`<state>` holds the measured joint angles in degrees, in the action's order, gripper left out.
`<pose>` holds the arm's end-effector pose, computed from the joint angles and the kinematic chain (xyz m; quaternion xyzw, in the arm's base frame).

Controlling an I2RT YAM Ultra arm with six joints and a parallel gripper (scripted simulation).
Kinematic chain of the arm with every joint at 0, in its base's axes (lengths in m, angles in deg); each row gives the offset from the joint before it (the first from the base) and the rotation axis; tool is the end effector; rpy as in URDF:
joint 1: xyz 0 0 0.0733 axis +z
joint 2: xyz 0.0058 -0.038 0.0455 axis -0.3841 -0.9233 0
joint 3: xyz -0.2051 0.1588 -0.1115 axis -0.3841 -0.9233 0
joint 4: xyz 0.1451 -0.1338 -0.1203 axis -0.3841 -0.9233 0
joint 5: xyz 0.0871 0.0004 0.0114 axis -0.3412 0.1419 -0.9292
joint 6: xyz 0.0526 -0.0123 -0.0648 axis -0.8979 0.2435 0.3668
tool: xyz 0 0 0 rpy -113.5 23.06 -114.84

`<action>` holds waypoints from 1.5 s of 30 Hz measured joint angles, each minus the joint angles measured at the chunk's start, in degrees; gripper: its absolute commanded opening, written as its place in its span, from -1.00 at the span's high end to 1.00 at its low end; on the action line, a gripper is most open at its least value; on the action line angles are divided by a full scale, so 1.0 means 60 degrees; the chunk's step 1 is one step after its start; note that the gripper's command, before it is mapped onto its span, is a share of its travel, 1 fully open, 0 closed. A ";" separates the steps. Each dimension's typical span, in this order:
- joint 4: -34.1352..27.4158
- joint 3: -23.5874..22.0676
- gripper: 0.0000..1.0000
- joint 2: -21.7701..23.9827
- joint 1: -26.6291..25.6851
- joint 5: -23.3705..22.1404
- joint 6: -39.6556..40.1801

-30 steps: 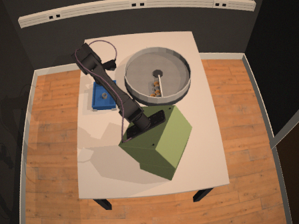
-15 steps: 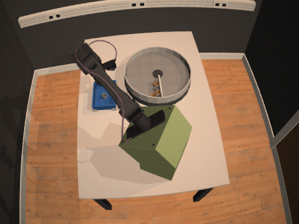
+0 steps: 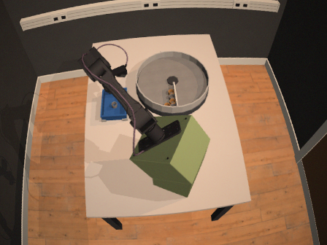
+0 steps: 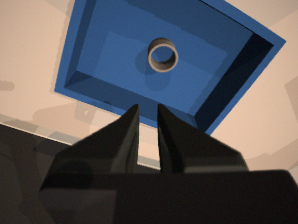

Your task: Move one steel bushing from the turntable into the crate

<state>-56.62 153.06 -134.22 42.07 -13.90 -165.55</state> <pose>0.3676 0.1590 0.2016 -0.5618 -0.7661 -0.3119 0.0137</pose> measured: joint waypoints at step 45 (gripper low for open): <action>-0.2626 0.0484 -1.00 0.1880 -0.0914 -0.0437 0.0816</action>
